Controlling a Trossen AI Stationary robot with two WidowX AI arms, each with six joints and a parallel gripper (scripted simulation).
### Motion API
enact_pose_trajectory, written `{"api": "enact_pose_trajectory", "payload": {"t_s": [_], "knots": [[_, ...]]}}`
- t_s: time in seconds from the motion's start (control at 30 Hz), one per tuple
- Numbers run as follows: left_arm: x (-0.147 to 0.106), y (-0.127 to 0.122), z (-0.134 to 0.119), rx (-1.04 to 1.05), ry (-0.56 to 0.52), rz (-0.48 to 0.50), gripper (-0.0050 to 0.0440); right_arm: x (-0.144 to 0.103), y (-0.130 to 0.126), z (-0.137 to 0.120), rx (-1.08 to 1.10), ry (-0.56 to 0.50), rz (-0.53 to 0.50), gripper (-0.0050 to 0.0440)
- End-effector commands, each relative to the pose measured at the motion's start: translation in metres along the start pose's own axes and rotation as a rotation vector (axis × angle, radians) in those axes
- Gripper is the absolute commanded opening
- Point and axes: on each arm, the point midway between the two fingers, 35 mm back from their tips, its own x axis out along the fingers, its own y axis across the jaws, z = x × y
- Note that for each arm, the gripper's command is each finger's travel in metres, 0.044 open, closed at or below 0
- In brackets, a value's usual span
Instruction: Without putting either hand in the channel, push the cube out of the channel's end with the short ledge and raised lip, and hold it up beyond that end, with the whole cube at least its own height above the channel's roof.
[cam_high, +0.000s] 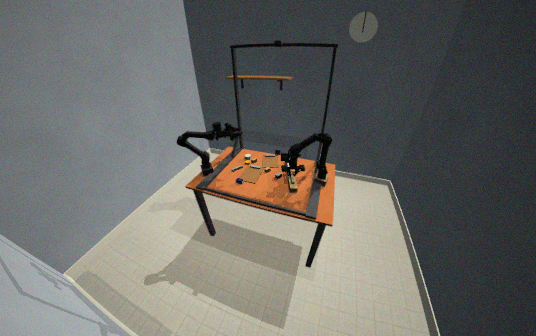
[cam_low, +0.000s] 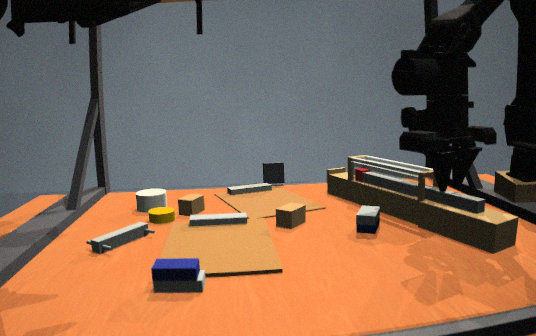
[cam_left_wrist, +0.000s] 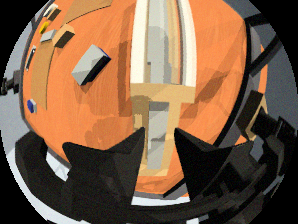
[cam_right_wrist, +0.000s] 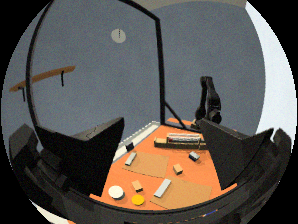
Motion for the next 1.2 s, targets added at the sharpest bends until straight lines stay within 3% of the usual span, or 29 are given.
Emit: {"api": "enact_pose_trajectory", "payload": {"t_s": [0.0,0.27,0.3,0.63,0.67,1.17], "knots": [[-0.028,0.008,0.000,-0.008,-0.001,0.050,0.0157,-0.001,0.000,0.006,0.006,-0.017,-0.002,0.0400],[-0.058,0.005,0.000,-0.007,0.000,0.043,0.0157,-0.001,0.000,0.006,0.006,-0.017,-0.002,0.0400],[-0.049,0.005,0.000,-0.007,0.000,0.041,0.0157,-0.001,0.000,0.006,0.006,-0.017,-0.002,0.0400],[-0.047,0.004,0.000,-0.007,0.000,0.039,0.0157,-0.001,0.000,0.006,0.006,-0.017,-0.002,0.0400],[-0.047,0.004,0.000,-0.007,0.000,0.040,0.0000,-0.001,0.000,0.006,0.006,-0.017,-0.002,0.0400],[-0.047,0.004,0.000,-0.007,0.000,0.040,0.0000,-0.001,0.000,0.006,0.006,-0.017,-0.002,0.0400]]}}
